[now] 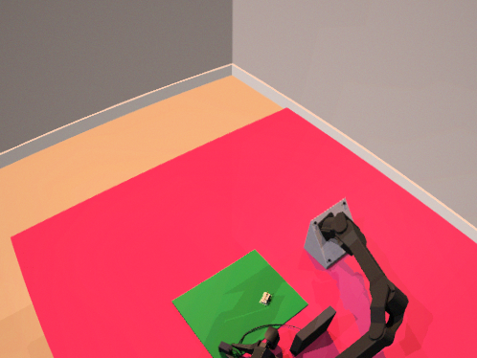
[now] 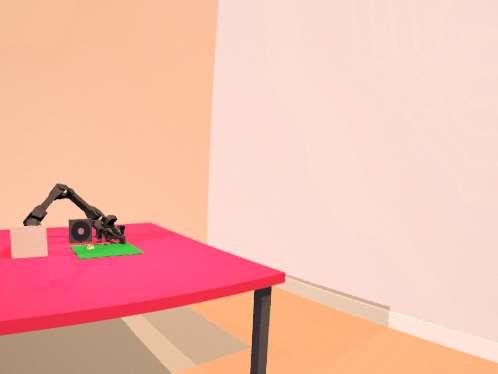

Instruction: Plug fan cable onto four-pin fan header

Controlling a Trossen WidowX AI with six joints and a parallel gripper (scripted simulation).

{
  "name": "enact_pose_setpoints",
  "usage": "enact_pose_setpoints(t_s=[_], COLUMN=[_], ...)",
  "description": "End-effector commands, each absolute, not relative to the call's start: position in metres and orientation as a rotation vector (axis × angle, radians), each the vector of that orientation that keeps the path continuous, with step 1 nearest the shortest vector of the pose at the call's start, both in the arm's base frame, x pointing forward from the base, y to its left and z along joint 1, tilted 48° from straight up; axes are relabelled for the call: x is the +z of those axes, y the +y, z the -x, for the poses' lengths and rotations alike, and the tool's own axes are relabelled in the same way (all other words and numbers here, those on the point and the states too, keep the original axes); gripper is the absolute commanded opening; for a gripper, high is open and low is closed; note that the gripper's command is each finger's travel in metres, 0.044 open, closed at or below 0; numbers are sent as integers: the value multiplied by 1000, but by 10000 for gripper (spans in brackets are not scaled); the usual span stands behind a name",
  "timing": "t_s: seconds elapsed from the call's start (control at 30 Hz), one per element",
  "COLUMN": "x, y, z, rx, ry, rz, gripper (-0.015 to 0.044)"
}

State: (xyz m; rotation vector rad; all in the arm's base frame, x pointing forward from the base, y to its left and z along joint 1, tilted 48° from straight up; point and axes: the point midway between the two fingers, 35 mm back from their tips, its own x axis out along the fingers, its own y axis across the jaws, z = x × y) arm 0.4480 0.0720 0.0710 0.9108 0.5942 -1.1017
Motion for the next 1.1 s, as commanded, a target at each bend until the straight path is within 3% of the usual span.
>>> enact_pose_setpoints(t_s=[0.0, 0.53, 1.07], x=[71, 72, 117], y=[72, 72, 80], z=[-448, -448, -434], rx=[-1102, -1102, -1101], ry=[594, 594, 595], rz=[-911, -911, -912], gripper=[140, 140, 140])
